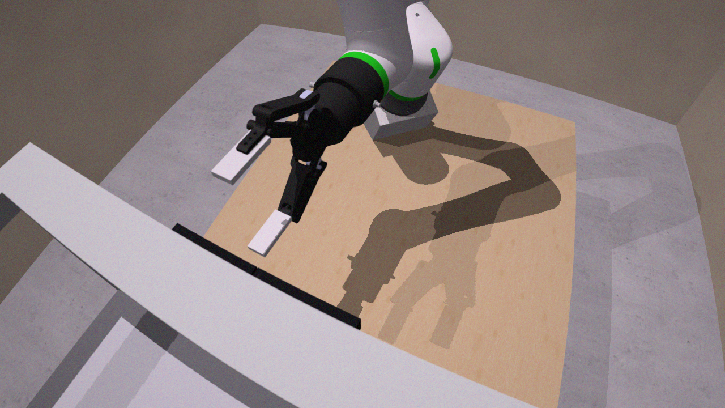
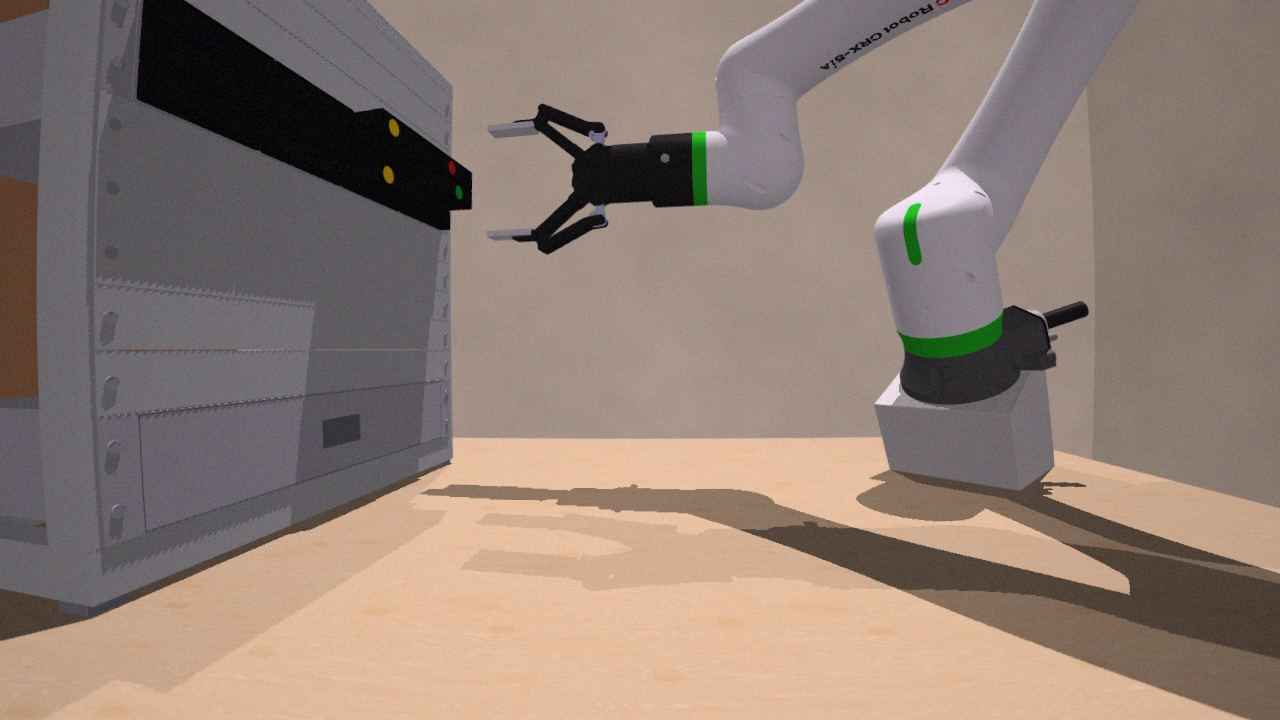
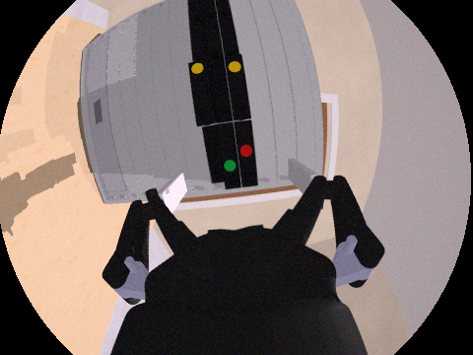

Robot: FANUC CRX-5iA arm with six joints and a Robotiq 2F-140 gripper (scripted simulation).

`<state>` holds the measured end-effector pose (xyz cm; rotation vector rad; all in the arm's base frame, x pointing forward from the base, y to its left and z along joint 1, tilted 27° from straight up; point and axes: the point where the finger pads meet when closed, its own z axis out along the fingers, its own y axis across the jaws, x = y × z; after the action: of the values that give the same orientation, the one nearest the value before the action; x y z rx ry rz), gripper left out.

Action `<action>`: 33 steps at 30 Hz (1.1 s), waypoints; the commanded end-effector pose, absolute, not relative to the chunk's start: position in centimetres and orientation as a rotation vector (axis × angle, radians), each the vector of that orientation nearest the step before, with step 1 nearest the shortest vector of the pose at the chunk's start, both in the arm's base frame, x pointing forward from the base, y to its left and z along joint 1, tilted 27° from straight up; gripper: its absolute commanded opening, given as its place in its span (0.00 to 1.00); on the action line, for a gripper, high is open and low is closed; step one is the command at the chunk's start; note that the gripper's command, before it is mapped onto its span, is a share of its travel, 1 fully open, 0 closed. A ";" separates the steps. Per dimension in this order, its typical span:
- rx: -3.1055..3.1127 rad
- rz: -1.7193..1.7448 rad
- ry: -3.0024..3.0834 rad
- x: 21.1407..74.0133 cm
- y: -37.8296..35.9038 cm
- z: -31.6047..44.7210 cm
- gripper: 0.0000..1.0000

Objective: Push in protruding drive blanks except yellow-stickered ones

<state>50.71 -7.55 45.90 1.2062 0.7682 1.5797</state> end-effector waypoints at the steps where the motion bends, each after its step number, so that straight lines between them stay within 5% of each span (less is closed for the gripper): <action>1: 1.196 1.589 0.775 50.8 -9.5 45.5 1.00; 33: 1.196 1.589 0.775 50.7 -10.6 45.2 1.00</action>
<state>50.75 -10.54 45.16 1.1960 0.7755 1.5888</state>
